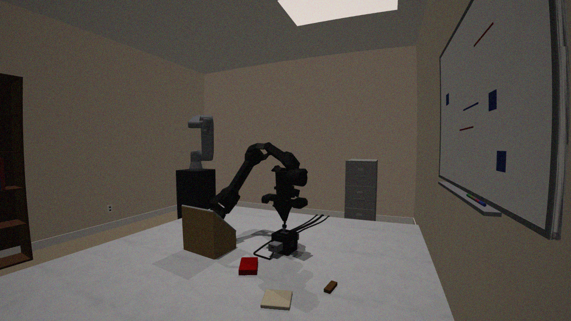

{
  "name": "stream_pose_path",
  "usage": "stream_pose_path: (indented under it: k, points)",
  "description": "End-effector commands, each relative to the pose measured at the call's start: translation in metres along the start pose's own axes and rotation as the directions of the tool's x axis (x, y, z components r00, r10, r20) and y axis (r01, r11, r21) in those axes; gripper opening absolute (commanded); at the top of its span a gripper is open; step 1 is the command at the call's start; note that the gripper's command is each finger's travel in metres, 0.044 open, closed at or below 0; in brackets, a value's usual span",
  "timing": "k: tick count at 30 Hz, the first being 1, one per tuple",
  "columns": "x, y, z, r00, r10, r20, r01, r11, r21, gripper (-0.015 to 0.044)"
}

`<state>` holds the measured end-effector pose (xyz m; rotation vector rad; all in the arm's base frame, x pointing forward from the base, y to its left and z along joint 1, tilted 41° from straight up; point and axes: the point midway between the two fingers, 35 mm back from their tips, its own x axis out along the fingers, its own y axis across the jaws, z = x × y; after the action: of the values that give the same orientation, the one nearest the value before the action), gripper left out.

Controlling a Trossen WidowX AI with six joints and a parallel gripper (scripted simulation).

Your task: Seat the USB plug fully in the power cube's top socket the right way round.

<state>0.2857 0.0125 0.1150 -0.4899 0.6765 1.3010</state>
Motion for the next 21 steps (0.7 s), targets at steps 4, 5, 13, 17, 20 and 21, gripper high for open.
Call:
stream_pose_path:
  k: [4,5,13,17,20,21]
  points:
    - [0.0015,-0.0003,0.0002,1.0,0.001,0.011,-0.001,1.0,-0.003,0.0]
    - [0.0016,-0.0004,0.0002,1.0,0.001,0.012,-0.001,1.0,-0.003,0.0]
    - [0.0026,-0.0004,0.0006,1.0,0.001,0.018,-0.001,1.0,-0.003,0.0]
    - [0.0031,-0.0005,0.0008,1.0,0.001,0.021,-0.001,1.0,-0.003,0.0]
    - [0.0035,-0.0005,0.0007,1.0,0.001,0.021,-0.001,1.0,-0.003,0.0]
    - [0.0036,-0.0005,0.0007,1.0,0.001,0.021,-0.001,1.0,-0.003,0.0]
